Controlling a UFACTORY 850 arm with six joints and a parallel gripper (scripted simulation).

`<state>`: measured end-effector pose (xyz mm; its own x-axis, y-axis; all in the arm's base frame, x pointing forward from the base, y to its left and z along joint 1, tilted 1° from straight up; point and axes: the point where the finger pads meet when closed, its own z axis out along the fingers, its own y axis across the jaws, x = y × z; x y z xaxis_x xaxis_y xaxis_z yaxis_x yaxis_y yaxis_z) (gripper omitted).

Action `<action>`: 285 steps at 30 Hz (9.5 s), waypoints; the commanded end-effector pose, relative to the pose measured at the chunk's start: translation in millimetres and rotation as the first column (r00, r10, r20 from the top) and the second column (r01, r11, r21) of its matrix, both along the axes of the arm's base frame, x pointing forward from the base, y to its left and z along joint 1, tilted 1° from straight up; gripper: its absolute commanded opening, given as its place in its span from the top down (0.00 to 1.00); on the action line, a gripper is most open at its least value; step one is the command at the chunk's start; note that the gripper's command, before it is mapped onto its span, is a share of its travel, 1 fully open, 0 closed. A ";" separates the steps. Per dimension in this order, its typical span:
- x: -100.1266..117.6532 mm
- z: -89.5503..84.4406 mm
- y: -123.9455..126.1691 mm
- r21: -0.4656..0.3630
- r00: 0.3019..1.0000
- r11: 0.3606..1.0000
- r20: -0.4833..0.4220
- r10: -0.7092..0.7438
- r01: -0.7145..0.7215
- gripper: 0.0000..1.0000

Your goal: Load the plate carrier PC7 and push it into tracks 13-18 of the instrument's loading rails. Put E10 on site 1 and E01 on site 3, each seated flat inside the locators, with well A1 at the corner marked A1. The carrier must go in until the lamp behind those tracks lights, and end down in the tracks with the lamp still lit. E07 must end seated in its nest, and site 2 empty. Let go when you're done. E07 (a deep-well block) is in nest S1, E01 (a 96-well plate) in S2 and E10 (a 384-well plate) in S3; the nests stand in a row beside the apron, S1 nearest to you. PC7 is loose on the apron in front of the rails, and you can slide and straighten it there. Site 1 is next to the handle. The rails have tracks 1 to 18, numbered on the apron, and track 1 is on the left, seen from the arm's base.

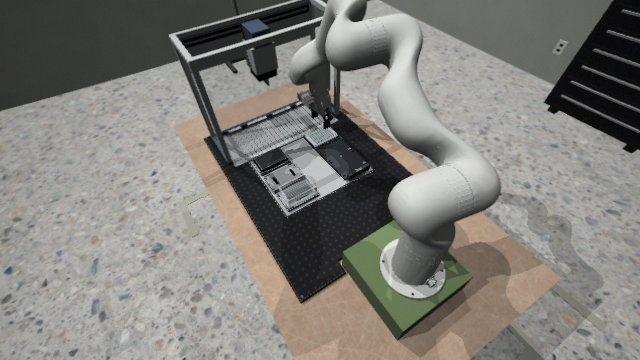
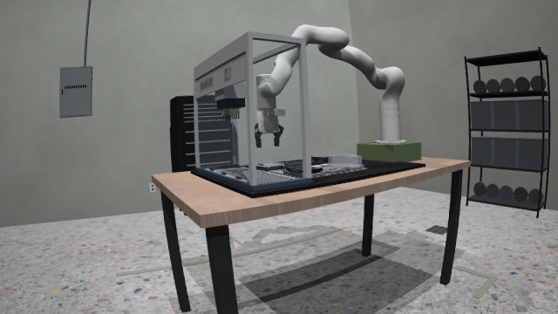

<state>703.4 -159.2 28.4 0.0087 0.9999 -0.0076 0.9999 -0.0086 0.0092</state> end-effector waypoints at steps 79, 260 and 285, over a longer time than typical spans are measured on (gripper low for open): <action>5.2 36.2 195.3 0.000 1.000 1.000 0.002 -0.021 0.021 0.00; 8.0 -75.3 263.2 0.001 1.000 1.000 0.002 -0.021 0.021 1.00; 8.0 -75.3 263.2 0.001 1.000 1.000 0.002 -0.021 0.021 1.00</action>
<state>710.3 103.8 -48.1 0.0293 0.9995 -0.0074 0.9995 -0.0292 0.0092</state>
